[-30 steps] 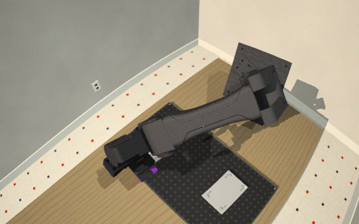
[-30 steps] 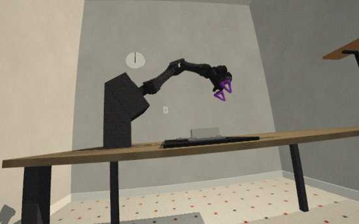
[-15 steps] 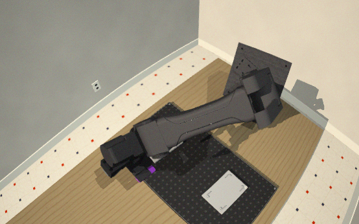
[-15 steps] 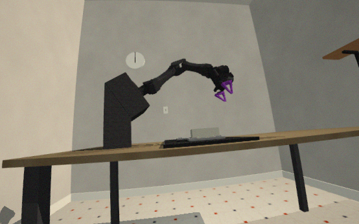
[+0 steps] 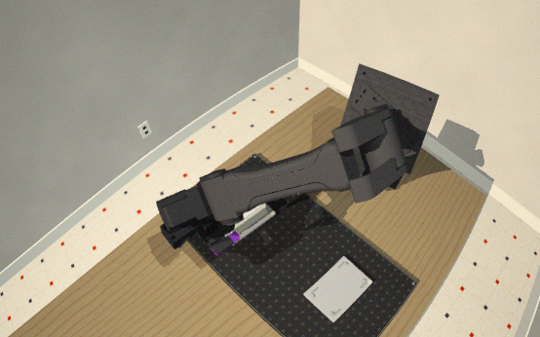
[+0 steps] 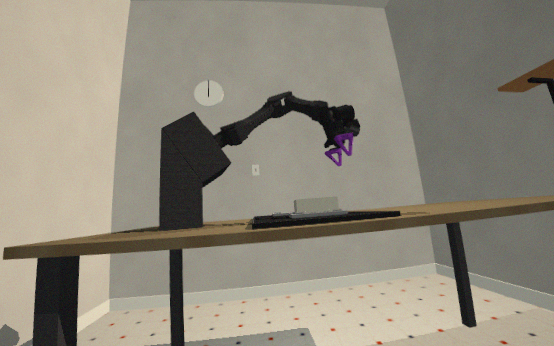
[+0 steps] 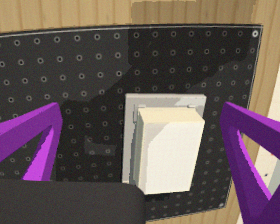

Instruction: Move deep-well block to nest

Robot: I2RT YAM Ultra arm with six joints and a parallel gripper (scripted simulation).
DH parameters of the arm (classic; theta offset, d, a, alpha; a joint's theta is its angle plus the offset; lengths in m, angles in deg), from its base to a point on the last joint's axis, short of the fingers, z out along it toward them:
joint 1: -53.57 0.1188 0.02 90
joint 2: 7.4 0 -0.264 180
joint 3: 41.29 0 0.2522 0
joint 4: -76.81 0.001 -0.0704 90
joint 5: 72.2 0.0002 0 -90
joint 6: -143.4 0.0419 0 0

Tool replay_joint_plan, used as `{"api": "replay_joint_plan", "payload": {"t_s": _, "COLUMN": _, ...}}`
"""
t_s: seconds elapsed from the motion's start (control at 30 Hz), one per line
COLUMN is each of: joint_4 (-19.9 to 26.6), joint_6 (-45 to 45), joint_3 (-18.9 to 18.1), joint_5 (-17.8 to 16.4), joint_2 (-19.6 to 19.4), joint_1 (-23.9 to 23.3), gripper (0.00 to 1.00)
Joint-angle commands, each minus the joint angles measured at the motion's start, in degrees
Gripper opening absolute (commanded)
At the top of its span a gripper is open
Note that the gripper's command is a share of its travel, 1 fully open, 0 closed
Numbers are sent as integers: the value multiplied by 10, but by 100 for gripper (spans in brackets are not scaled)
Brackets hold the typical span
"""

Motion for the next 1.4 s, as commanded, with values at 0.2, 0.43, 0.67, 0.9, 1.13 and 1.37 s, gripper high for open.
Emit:
{"api": "replay_joint_plan", "payload": {"t_s": 0.2, "joint_4": 8, "joint_6": -39, "joint_3": 8, "joint_5": -39, "joint_2": -42, "joint_1": -25, "gripper": 100}}
{"api": "replay_joint_plan", "payload": {"t_s": 0.43, "joint_4": -55, "joint_6": -45, "joint_3": 66, "joint_5": -44, "joint_2": -50, "joint_1": -32, "gripper": 100}}
{"api": "replay_joint_plan", "payload": {"t_s": 0.67, "joint_4": -26, "joint_6": -76, "joint_3": 62, "joint_5": -75, "joint_2": -90, "joint_1": -48, "gripper": 100}}
{"api": "replay_joint_plan", "payload": {"t_s": 0.9, "joint_4": -14, "joint_6": -107, "joint_3": 71, "joint_5": -109, "joint_2": -134, "joint_1": -65, "gripper": 100}}
{"api": "replay_joint_plan", "payload": {"t_s": 1.13, "joint_4": -65, "joint_6": -114, "joint_3": 119, "joint_5": -112, "joint_2": -142, "joint_1": -71, "gripper": 100}}
{"api": "replay_joint_plan", "payload": {"t_s": 1.37, "joint_4": -105, "joint_6": -120, "joint_3": 153, "joint_5": -116, "joint_2": -152, "joint_1": -76, "gripper": 100}}
